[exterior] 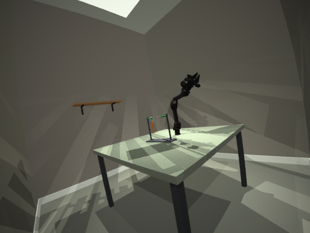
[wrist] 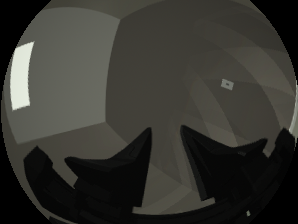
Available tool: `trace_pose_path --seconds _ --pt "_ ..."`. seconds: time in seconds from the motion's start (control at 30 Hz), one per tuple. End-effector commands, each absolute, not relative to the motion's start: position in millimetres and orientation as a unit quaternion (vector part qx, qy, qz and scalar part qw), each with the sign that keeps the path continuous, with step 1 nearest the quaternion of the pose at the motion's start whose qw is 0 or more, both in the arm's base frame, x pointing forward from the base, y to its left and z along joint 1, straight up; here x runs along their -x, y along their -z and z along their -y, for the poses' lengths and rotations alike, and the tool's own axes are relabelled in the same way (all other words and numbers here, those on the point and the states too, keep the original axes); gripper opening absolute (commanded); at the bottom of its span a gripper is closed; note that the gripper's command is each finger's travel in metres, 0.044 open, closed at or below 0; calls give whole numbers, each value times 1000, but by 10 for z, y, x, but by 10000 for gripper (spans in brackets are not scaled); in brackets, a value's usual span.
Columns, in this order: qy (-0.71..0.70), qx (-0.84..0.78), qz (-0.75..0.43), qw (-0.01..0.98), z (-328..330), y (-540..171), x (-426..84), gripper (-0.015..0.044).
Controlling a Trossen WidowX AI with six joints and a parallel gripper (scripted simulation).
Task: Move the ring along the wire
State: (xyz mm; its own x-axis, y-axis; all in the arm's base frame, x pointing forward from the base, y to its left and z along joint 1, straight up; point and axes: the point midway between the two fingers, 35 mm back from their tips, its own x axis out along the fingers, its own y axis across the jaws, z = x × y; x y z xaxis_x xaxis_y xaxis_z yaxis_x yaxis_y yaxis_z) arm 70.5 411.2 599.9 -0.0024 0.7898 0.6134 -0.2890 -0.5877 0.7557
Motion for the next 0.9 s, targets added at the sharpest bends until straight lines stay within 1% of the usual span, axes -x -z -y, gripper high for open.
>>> trace_pose_path --seconds 0.0,0.47,0.87 --pt "-667 -560 -171 461 -4028 -5882 -1048 160" --pt "-596 -454 -22 662 -3440 -5499 -2229 160" --pt "-501 -332 72 796 -2685 -5157 -2995 160"
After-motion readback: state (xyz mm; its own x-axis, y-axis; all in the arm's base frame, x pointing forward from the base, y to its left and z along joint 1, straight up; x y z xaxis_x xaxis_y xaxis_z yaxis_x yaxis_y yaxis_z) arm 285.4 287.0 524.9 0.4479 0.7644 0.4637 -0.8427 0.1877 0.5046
